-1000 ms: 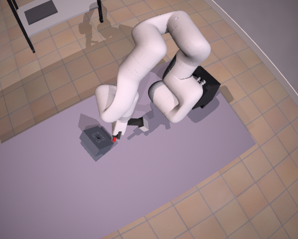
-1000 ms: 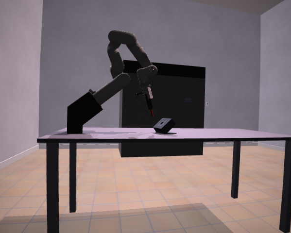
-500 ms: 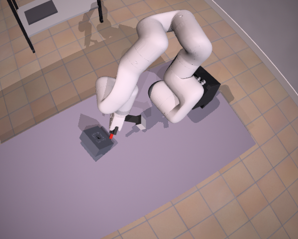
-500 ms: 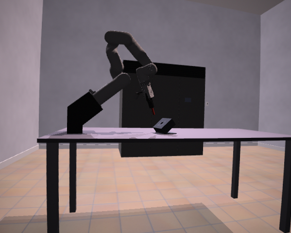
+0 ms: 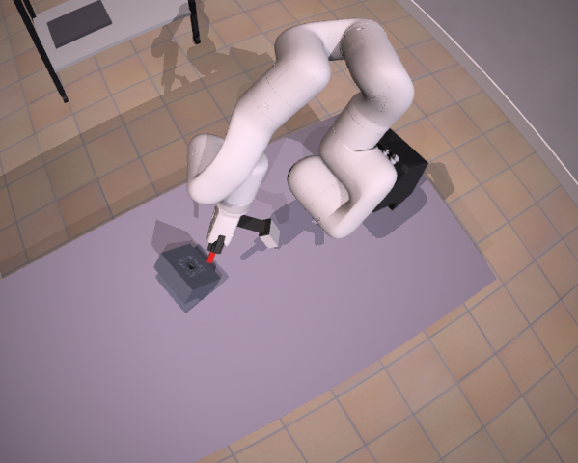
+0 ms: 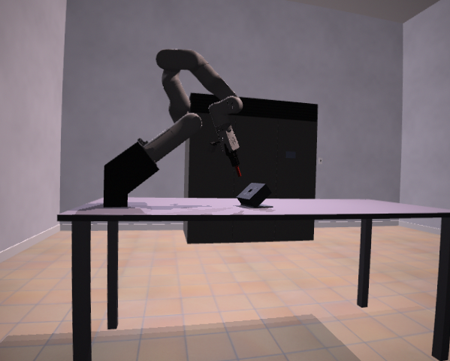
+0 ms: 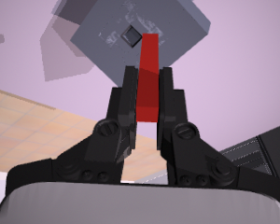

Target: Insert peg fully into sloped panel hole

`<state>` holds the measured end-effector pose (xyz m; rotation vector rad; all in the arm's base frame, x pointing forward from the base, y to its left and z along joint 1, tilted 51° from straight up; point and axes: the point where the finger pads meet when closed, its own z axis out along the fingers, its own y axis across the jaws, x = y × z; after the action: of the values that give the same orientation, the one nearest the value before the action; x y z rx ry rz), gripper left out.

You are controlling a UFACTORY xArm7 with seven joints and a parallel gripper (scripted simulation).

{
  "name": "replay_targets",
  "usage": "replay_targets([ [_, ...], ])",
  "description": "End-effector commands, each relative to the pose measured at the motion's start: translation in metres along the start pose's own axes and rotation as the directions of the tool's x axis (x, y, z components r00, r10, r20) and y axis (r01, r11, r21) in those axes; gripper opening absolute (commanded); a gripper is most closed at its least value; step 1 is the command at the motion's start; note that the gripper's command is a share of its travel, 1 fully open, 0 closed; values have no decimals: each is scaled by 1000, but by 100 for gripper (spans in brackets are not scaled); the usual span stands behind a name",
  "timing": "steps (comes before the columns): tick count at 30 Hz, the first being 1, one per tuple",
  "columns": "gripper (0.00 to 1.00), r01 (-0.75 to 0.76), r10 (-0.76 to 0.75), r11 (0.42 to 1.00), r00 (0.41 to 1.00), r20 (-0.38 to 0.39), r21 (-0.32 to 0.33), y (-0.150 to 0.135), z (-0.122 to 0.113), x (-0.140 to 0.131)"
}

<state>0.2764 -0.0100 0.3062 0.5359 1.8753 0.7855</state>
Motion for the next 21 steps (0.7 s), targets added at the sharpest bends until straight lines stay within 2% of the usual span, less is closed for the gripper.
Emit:
replay_targets([
  [1, 0, -34, 34, 999, 999, 12, -14, -4, -2, -5],
  [21, 0, -170, 173, 983, 984, 43, -72, -20, -8, -15],
])
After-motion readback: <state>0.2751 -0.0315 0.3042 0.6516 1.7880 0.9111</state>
